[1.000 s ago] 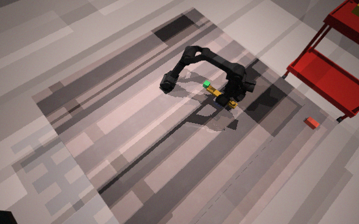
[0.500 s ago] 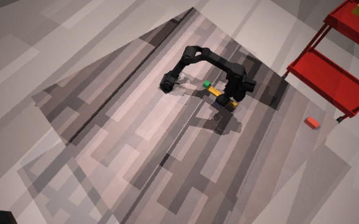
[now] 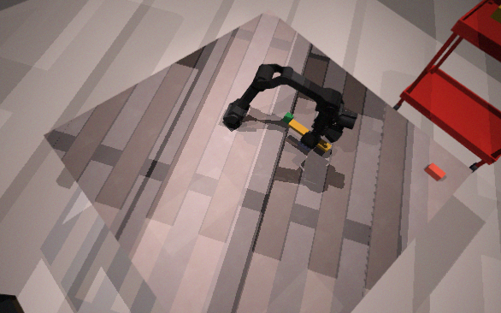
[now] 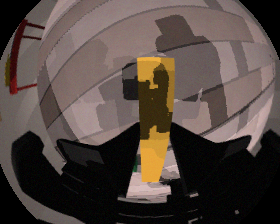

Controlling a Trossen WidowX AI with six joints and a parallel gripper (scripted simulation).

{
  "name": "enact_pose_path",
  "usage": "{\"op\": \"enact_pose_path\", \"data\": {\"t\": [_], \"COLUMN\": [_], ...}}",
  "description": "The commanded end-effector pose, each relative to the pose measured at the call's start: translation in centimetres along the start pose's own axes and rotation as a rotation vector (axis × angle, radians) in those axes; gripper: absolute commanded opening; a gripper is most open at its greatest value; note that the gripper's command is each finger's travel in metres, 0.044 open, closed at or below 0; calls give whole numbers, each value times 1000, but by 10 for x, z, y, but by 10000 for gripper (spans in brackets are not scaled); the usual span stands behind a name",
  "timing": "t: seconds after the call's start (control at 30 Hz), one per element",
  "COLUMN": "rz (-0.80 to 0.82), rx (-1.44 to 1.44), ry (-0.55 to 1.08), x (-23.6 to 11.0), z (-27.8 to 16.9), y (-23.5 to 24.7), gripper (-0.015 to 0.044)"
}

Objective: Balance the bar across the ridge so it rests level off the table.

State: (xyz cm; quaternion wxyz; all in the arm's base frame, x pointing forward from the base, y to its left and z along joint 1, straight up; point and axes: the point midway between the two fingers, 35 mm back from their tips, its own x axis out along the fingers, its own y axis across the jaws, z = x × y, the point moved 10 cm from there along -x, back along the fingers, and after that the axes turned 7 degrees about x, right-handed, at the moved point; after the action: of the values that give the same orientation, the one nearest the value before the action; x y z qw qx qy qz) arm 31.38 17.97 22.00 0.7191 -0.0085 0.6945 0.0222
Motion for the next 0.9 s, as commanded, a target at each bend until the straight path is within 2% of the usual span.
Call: {"op": "enact_pose_path", "data": {"t": [0.0, 0.1, 0.3, 0.33, 0.87], "rz": [0, 0, 0, 0, 0], "rx": [0, 0, 0, 0, 0], "ry": [0, 0, 0, 0, 0], "x": [0, 0, 0, 0, 0], "z": [0, 0, 0, 0, 0], "y": [0, 0, 0, 0, 0], "gripper": [0, 0, 157, 167, 168]}}
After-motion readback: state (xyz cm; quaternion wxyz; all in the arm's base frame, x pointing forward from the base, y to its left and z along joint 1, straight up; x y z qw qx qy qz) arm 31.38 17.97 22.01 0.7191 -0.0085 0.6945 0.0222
